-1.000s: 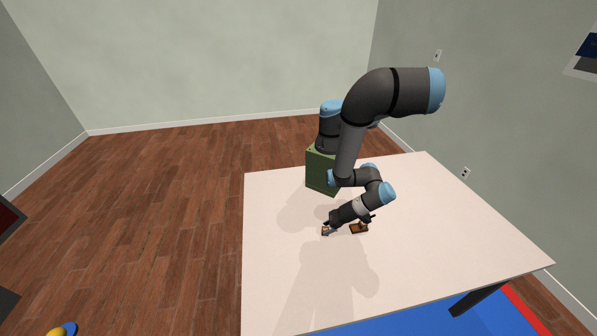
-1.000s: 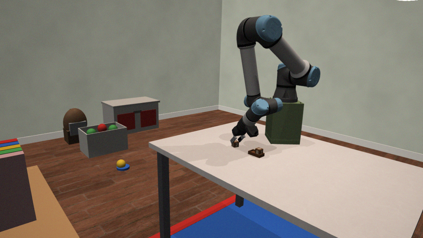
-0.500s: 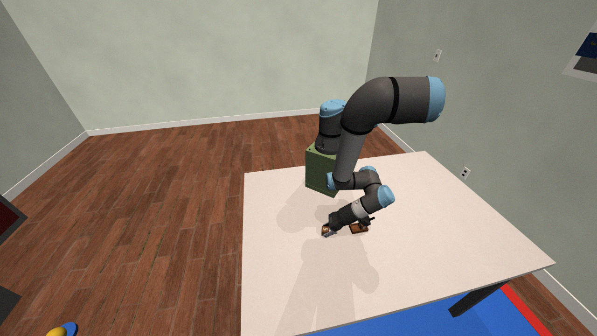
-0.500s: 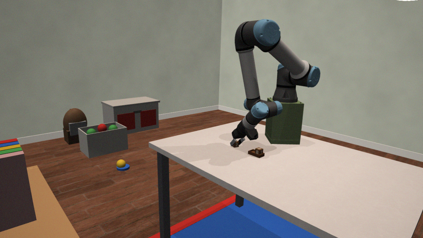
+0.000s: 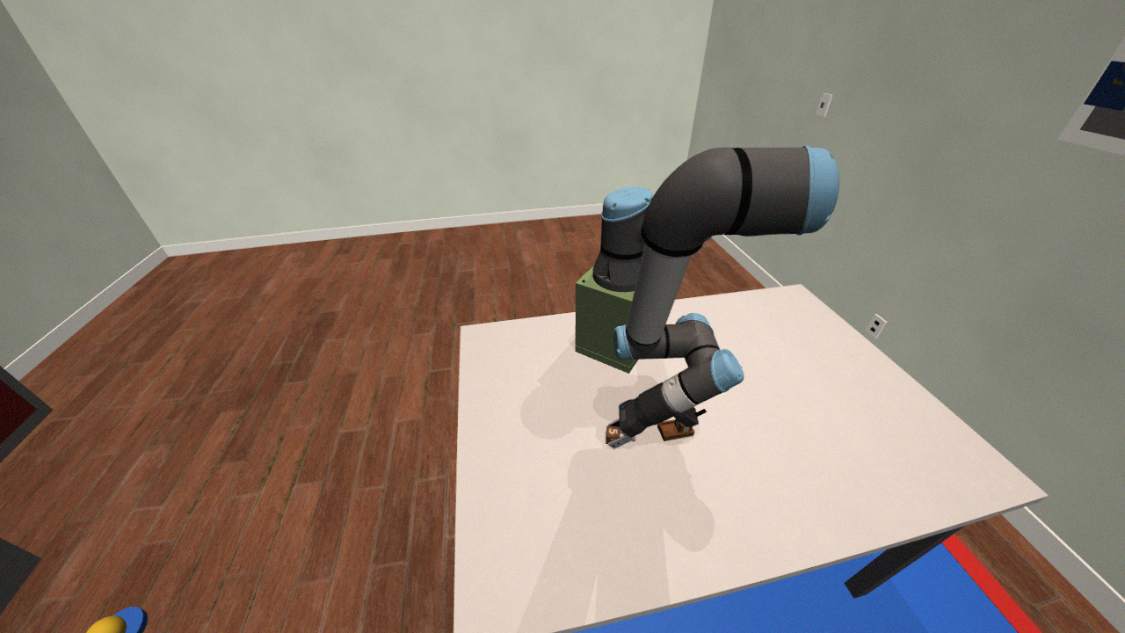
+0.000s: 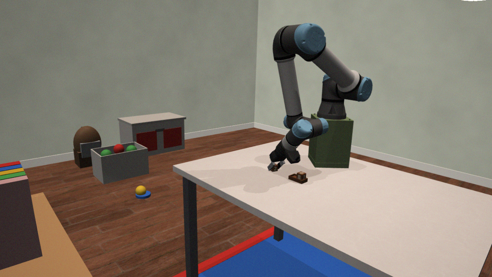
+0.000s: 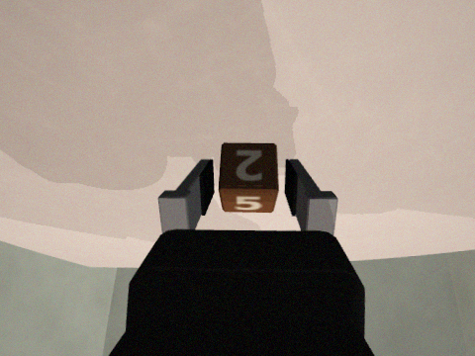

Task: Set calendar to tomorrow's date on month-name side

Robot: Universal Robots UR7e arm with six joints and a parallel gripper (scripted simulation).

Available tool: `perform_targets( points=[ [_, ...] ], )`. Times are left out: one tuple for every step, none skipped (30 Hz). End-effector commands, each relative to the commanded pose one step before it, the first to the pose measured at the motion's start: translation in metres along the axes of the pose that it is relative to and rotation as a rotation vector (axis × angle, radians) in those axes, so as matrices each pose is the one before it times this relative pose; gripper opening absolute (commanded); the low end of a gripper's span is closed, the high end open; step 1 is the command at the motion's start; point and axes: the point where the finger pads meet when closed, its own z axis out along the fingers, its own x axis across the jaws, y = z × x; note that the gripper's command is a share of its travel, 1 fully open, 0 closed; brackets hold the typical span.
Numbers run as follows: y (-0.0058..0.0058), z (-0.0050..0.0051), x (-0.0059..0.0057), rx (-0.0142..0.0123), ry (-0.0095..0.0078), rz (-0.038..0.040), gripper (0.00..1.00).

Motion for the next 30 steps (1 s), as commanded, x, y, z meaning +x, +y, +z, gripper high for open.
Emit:
perform_targets(
  points=[
    [0.00007, 0.00006, 0.00183, -0.00049, 0.00239, 0.00198, 0.90],
    [0.00000, 0.00000, 0.00000, 0.00000, 0.00000, 0.00000, 0.90],
    [0.00000, 0.00000, 0.00000, 0.00000, 0.00000, 0.00000, 0.90],
    [0.00000, 0.00000, 0.00000, 0.00000, 0.00000, 0.00000, 0.90],
    [0.00000, 0.00000, 0.00000, 0.00000, 0.00000, 0.00000, 0.90],
    [0.00000, 0.00000, 0.00000, 0.00000, 0.00000, 0.00000, 0.90],
    [0.00000, 0.00000, 0.00000, 0.00000, 0.00000, 0.00000, 0.90],
    [0.00000, 0.00000, 0.00000, 0.00000, 0.00000, 0.00000, 0.90],
    [0.00000, 0.00000, 0.00000, 0.00000, 0.00000, 0.00000, 0.90],
    [0.00000, 0.00000, 0.00000, 0.00000, 0.00000, 0.00000, 0.90],
    [0.00000, 0.00000, 0.00000, 0.00000, 0.00000, 0.00000, 0.90],
    [0.00000, 0.00000, 0.00000, 0.00000, 0.00000, 0.00000, 0.90],
    [0.00000, 0.00000, 0.00000, 0.00000, 0.00000, 0.00000, 0.90],
    [0.00000, 0.00000, 0.00000, 0.00000, 0.00000, 0.00000, 0.90],
    [0.00000, 0.00000, 0.00000, 0.00000, 0.00000, 0.00000, 0.90],
    [0.00000, 0.00000, 0.00000, 0.00000, 0.00000, 0.00000, 0.90],
    [0.00000, 0.00000, 0.00000, 0.00000, 0.00000, 0.00000, 0.90],
    [0.00000, 0.00000, 0.00000, 0.00000, 0.00000, 0.00000, 0.90],
    [0.00000, 0.00000, 0.00000, 0.00000, 0.00000, 0.00000, 0.90],
    [0.00000, 0.00000, 0.00000, 0.00000, 0.00000, 0.00000, 0.90],
    [0.00000, 0.00000, 0.00000, 0.00000, 0.00000, 0.00000, 0.90],
    [0.00000, 0.00000, 0.00000, 0.00000, 0.00000, 0.00000, 0.90],
    [0.00000, 0.00000, 0.00000, 0.00000, 0.00000, 0.00000, 0.90],
    [0.00000, 0.00000, 0.00000, 0.00000, 0.00000, 0.00000, 0.90],
    [0.00000, 0.00000, 0.00000, 0.00000, 0.00000, 0.00000, 0.90],
    [0.00000, 0.00000, 0.00000, 0.00000, 0.00000, 0.00000, 0.90],
    [0.00000, 0.00000, 0.00000, 0.00000, 0.00000, 0.00000, 0.90],
    [0.00000, 0.00000, 0.00000, 0.00000, 0.00000, 0.00000, 0.60],
    [0.00000, 0.00000, 0.00000, 0.00000, 0.00000, 0.00000, 0.60],
    [0.00000, 0.00000, 0.00000, 0.00000, 0.00000, 0.00000, 0.60]
  ],
)
